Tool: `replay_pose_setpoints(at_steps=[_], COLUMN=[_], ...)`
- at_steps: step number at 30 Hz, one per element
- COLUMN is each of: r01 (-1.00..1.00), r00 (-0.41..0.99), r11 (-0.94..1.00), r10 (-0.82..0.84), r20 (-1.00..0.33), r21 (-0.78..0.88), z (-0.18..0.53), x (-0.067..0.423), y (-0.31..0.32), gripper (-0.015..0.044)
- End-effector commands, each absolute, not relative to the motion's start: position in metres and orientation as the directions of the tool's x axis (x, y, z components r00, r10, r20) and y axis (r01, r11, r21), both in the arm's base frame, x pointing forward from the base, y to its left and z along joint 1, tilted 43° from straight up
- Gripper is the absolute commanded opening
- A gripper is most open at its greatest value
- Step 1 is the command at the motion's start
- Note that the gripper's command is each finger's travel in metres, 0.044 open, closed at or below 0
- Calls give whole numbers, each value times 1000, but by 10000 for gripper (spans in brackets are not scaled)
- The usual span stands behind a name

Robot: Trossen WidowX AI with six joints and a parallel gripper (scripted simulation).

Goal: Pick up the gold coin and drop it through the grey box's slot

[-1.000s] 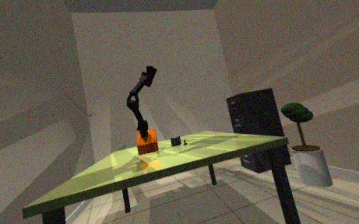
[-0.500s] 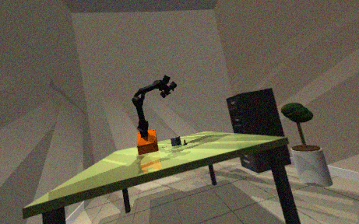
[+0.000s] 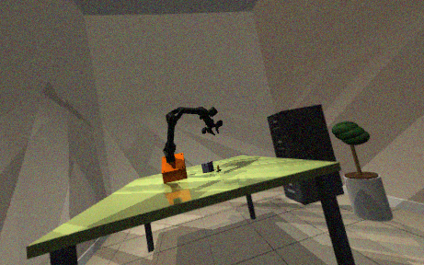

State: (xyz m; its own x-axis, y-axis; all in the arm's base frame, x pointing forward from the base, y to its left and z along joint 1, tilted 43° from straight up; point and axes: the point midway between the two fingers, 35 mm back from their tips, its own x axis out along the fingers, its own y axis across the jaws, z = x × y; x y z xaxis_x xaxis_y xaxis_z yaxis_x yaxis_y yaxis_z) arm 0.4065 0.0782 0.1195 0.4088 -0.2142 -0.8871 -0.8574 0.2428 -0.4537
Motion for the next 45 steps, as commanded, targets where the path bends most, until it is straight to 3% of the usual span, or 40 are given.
replay_pose_setpoints(at_steps=[1, 9, 45], r01=[-864, -872, -873], r00=[262, -21, -27], r11=[301, 373, 373], r10=[-418, -675, -681], r20=[-870, -737, -732], r21=[-405, -316, -315], z=[85, 47, -1], x=[396, 358, 353], y=[15, -84, -133], gripper=[161, 161, 161])
